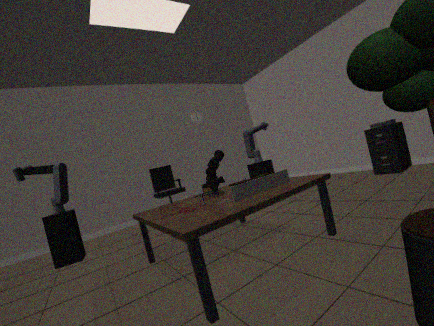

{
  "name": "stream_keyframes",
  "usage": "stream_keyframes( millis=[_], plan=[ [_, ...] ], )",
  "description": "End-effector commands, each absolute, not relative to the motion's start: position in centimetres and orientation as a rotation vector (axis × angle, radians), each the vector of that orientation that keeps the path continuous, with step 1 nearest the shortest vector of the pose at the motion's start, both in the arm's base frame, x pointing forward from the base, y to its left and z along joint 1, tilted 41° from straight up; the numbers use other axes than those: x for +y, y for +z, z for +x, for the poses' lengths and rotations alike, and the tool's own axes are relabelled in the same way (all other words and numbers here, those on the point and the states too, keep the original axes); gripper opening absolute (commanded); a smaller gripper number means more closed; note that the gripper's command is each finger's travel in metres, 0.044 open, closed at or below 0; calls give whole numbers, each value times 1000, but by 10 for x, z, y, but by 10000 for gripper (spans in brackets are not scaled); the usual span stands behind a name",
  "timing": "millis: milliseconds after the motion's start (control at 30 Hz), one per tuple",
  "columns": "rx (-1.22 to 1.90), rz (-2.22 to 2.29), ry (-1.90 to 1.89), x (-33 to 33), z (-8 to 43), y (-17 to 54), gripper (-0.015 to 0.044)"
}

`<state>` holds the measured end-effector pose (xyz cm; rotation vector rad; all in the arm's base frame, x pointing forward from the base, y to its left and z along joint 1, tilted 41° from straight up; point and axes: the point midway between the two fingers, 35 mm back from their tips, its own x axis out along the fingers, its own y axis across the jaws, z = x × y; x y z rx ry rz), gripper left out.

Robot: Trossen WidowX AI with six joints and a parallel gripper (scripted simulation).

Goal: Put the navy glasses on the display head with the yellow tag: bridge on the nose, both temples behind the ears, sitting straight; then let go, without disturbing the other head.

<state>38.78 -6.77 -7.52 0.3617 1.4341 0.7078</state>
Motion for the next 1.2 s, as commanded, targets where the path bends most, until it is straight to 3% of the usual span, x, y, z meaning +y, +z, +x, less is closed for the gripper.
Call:
stream_keyframes(
  millis=[0,1167],
  plan=[
    [1431,369,705,-67,391,-74,0],
    [1431,369,705,-67,387,-74,0]
  ],
)
